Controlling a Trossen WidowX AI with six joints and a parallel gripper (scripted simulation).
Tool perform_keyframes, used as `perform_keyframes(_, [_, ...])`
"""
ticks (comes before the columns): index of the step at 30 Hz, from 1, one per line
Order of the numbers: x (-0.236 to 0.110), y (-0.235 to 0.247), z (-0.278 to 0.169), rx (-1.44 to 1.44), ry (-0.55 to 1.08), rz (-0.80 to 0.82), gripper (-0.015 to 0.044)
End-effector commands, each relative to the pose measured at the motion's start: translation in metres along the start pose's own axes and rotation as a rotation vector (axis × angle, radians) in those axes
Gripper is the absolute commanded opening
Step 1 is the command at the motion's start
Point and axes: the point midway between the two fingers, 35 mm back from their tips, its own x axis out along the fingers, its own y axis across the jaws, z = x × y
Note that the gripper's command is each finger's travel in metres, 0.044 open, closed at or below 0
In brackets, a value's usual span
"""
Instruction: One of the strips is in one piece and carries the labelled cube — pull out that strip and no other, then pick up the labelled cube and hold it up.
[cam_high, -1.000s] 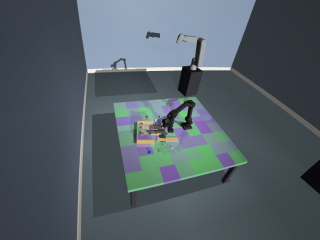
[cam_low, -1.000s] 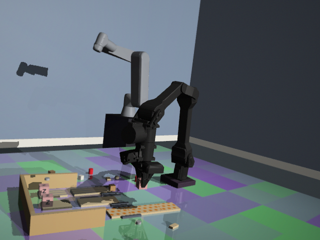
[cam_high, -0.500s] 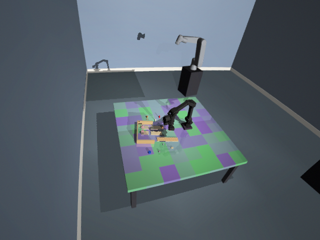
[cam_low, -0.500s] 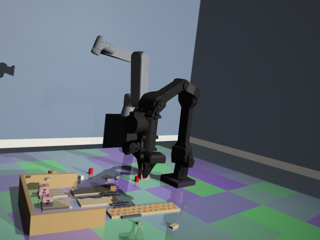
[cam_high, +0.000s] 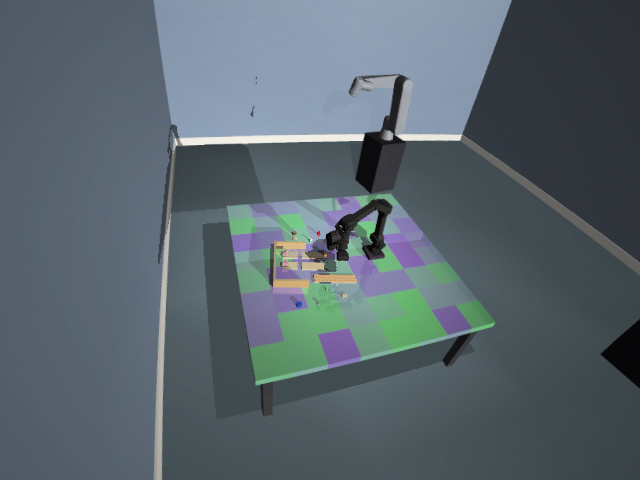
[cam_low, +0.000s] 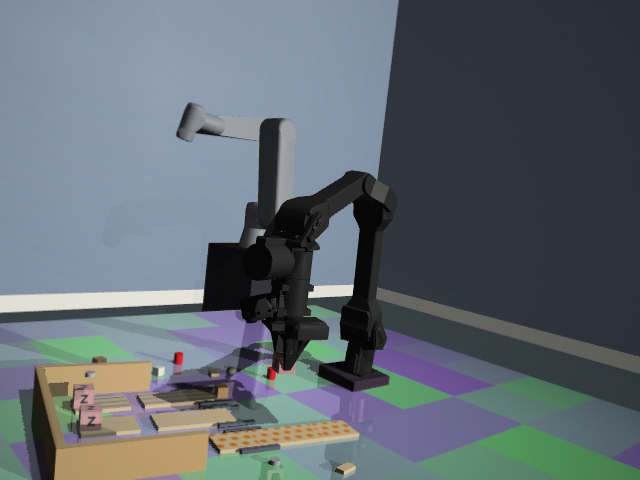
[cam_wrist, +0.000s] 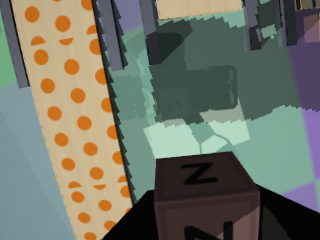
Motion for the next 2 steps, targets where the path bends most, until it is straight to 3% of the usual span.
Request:
perform_keyframes(1, [-0.0008, 0.0004, -0.0001, -0.005, 0.000, 0.003, 0.0000])
perform_keyframes(2, [-0.0008, 0.0004, -0.0001, -0.005, 0.000, 0.003, 0.0000])
